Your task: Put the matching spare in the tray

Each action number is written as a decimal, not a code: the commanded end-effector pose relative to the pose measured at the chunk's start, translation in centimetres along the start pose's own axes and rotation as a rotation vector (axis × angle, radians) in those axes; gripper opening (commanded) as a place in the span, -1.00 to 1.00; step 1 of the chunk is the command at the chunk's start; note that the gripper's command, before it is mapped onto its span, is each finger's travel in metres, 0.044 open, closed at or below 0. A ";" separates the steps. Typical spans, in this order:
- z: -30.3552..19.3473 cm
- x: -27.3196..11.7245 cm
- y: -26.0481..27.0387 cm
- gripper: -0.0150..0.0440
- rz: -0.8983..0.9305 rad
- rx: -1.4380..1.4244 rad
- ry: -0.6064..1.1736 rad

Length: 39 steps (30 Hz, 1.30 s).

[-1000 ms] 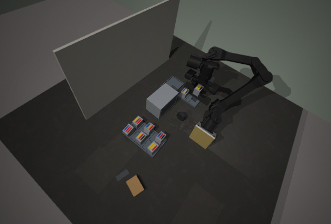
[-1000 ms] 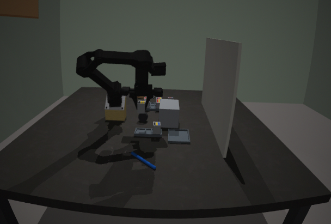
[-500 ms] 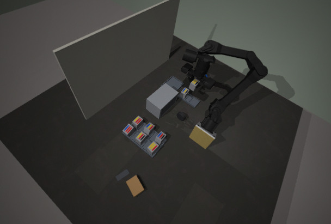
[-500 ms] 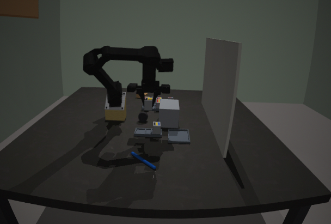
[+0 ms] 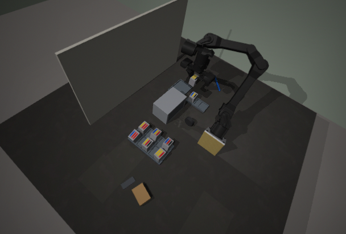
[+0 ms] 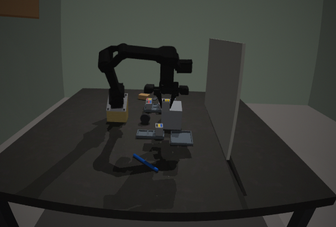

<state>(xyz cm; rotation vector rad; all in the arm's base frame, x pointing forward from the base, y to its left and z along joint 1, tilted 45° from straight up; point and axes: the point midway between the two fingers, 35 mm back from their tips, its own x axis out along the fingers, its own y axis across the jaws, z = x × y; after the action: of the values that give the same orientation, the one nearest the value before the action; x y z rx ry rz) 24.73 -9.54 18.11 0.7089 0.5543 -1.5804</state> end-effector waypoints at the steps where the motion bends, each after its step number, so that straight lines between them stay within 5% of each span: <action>1: 0.4 0.0 2.0 -0.49 0.004 -0.010 -0.005; 15: 1.2 0.9 7.6 -0.49 -0.001 -0.045 -0.013; 39: 1.2 2.5 7.9 -0.49 -0.001 -0.045 -0.011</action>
<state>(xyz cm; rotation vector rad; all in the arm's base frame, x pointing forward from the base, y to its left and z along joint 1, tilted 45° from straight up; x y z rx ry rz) 32.30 -12.93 17.85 0.6738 0.5774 -1.5670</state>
